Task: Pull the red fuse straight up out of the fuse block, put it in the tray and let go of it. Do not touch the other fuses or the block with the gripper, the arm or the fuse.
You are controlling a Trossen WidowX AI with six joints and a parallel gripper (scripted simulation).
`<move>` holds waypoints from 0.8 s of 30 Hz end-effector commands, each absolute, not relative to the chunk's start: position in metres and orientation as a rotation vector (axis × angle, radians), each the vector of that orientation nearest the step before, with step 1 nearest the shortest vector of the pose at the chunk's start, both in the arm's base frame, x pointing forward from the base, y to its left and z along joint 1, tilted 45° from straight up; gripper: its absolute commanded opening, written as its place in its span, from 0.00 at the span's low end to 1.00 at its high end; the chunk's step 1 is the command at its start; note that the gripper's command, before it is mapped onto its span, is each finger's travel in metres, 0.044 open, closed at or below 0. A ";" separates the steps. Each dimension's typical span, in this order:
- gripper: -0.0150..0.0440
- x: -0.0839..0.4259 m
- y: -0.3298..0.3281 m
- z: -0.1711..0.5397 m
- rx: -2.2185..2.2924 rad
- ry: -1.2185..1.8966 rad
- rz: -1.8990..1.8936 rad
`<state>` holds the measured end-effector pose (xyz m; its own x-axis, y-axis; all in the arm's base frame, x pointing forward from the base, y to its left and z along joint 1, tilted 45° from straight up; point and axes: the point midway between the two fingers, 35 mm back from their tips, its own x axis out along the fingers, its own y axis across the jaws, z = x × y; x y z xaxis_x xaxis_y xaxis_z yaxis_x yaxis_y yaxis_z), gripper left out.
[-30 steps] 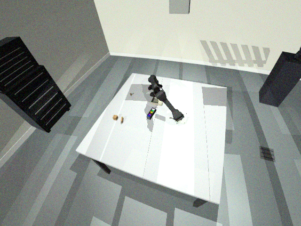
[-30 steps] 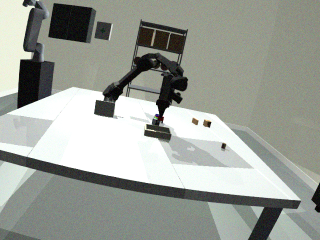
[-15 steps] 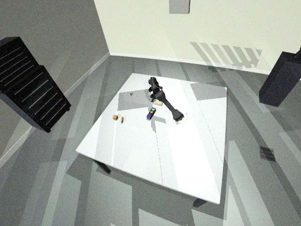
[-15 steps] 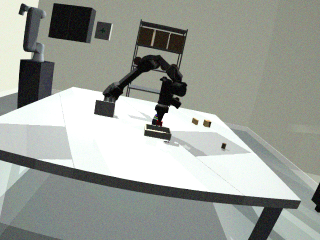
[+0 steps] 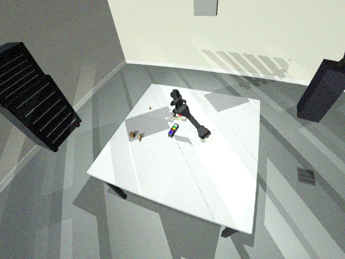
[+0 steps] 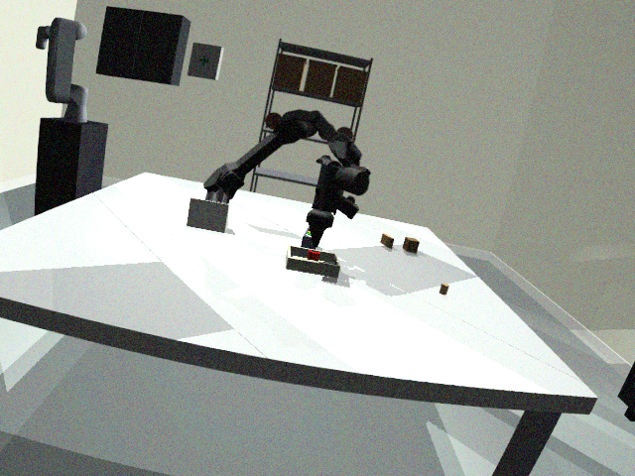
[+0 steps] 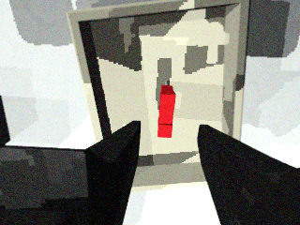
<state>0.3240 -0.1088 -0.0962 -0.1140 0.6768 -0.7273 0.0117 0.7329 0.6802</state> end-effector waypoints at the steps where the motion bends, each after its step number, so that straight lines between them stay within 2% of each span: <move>1: 0.70 0.324 -0.109 -0.096 0.567 1.602 0.619; 4: 0.81 0.325 -0.110 -0.094 0.568 1.602 0.619; 9: 0.81 0.327 -0.134 -0.070 0.580 1.605 0.615; 24: 0.81 0.327 -0.132 -0.071 0.592 1.606 0.612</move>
